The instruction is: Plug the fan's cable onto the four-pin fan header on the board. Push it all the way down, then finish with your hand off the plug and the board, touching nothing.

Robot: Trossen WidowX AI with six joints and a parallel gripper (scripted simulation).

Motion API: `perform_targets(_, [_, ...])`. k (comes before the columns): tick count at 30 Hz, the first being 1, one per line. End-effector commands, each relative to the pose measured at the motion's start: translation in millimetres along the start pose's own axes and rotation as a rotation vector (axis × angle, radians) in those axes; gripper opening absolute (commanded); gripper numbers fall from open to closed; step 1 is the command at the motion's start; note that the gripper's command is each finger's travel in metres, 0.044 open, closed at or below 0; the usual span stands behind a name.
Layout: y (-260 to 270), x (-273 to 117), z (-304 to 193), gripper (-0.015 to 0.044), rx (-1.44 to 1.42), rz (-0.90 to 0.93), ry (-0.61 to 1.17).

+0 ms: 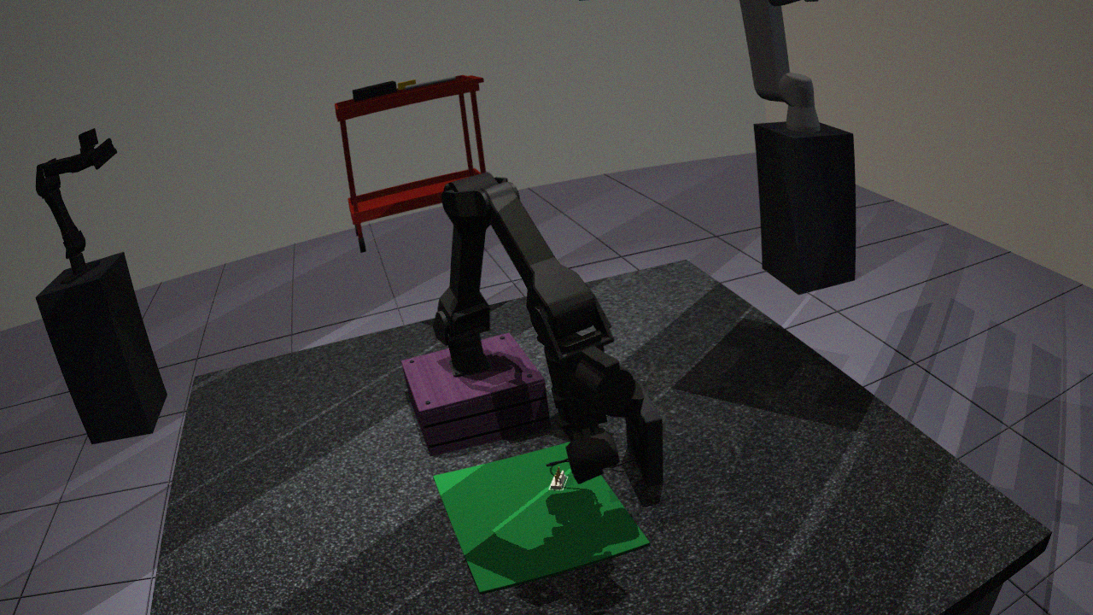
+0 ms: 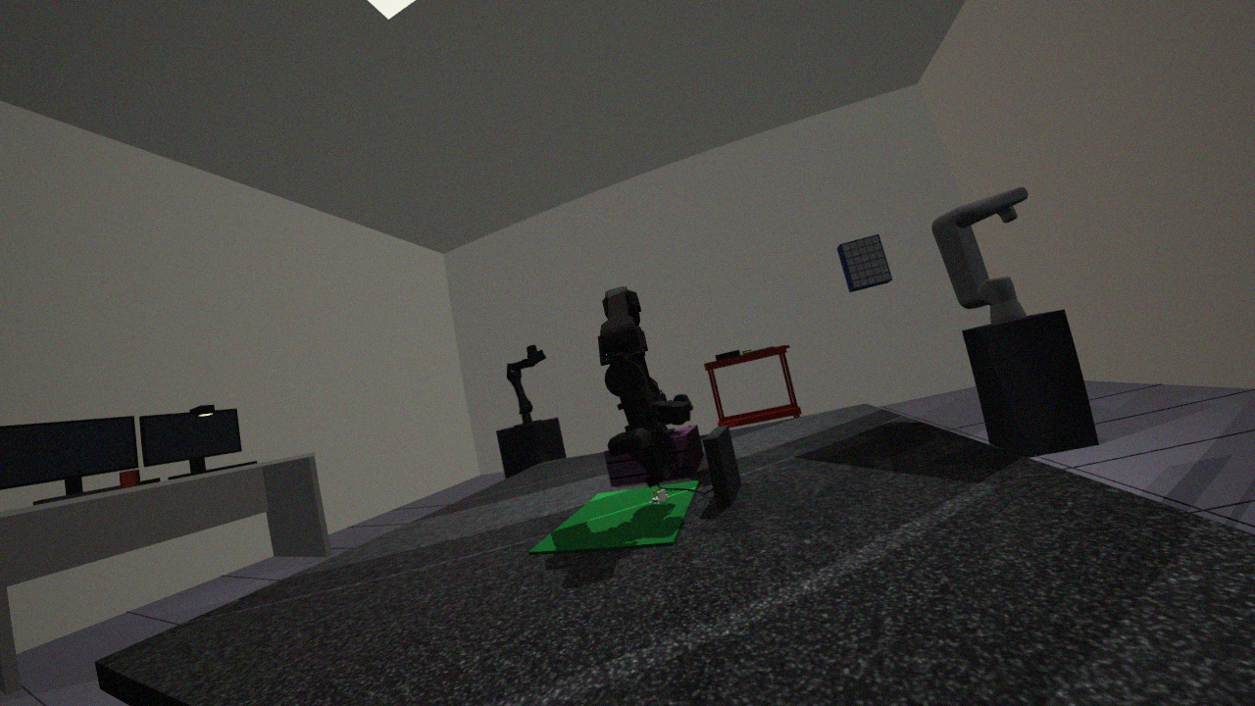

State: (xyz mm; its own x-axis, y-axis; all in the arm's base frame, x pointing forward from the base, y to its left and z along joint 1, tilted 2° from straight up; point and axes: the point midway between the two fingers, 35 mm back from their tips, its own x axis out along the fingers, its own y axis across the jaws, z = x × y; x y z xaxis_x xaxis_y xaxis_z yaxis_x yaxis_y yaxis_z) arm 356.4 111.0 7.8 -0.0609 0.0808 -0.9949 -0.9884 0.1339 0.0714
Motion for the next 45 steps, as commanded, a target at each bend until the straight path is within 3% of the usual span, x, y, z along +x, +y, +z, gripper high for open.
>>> perform_targets(1, [1.8, 5.3, -0.4, 0.0000, -0.013, 0.030, -0.047])
perform_targets(45, [9.8, 32.8, -5.4, 0.0000, -0.081, 0.180, -0.633])
